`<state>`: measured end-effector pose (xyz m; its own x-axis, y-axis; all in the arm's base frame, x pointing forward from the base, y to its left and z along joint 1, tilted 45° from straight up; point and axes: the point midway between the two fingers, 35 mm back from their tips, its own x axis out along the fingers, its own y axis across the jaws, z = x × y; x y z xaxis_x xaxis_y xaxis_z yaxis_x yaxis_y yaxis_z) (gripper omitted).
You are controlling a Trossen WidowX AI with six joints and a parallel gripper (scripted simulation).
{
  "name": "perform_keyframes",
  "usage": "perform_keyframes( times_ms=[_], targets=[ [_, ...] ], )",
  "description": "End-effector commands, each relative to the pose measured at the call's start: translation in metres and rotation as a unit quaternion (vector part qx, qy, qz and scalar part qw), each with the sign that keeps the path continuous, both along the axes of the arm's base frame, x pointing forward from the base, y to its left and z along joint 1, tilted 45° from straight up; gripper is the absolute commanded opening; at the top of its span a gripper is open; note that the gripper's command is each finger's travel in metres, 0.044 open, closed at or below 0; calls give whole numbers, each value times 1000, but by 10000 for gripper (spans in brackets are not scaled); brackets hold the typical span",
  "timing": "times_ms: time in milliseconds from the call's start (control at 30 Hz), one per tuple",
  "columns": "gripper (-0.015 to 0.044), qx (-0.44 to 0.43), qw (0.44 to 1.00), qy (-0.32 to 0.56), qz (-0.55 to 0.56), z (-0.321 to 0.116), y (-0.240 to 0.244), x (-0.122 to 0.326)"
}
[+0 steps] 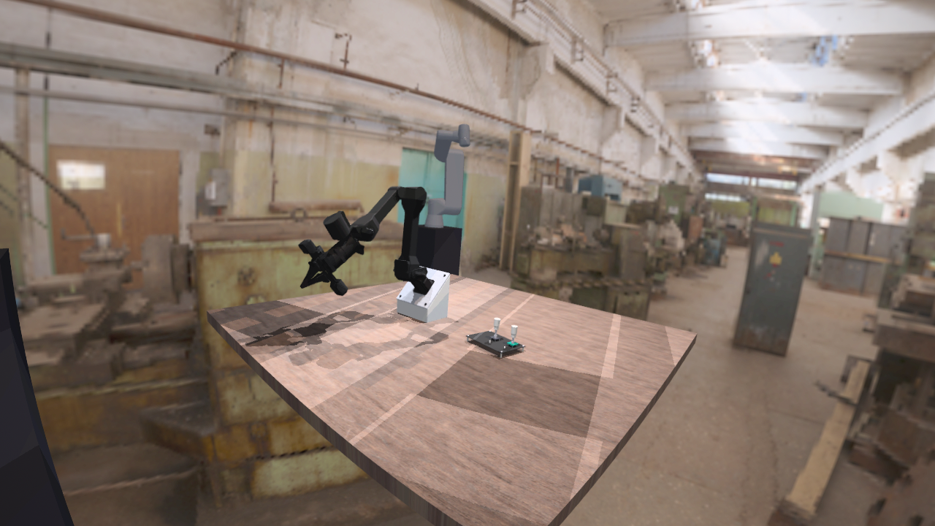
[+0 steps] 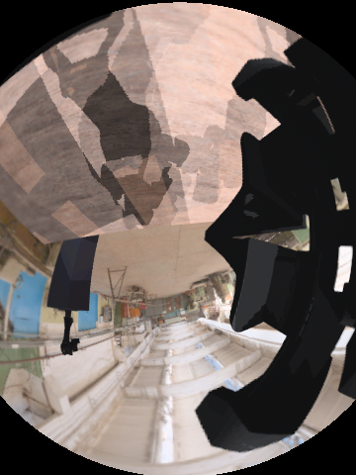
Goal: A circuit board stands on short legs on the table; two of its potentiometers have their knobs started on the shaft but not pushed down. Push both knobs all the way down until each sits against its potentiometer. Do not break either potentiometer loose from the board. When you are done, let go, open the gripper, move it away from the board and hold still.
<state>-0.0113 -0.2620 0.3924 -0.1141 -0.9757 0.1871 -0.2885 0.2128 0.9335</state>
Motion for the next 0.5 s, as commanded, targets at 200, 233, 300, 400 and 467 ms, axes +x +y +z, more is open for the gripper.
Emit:
perform_keyframes(
  times_ms=[200,233,300,400,467],
  targets=[
    [0,91,993,66,47,-28,-28,40],
    [0,99,991,74,52,-31,-30,44],
    [0,115,987,90,63,-37,-34,53],
    [0,136,981,111,79,-45,-39,67],
    [0,149,977,124,90,-50,-41,76]
  ],
)
